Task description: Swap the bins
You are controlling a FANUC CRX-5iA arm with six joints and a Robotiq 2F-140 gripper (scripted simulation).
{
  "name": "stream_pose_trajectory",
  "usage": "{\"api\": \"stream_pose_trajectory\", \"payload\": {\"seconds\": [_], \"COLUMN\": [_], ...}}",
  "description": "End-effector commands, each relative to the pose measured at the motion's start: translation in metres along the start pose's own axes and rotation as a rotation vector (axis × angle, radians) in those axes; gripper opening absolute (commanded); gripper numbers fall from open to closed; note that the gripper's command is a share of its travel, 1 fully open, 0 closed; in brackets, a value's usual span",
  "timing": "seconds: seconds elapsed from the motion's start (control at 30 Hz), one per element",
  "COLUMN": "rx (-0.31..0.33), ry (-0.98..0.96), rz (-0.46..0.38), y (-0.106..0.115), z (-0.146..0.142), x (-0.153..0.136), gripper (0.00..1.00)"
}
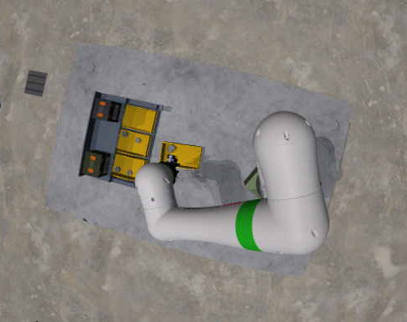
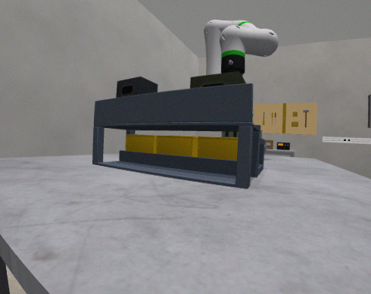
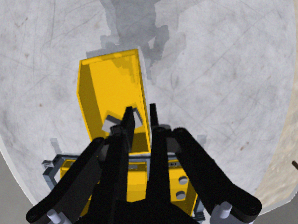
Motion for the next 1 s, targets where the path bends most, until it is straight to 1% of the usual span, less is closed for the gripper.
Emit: {"api": "stream_pose_trajectory", "payload": {"seconds": [0.0, 0.33, 0.97], "rx": [0.0, 0.0, 0.0], "ry": [0.0, 0.0, 0.0], "rz": [-0.002, -0.002, -0.002], "y": [-0.001, -0.0085, -0.0091], "z": [0.0, 0.0002, 0.0003], "x": [-0.0007, -0.0007, -0.0007], "gripper": [0.24, 0.24, 0.24]}}
Point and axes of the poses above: the point where the finger pads meet when closed, its own y axis back along the fingers, its own z axis across the jaws, x = y × z, the point moved 6 cm from there along y, back along the fingers, and after that the axes turned 6 degrees about y, right-handed, at the moved point
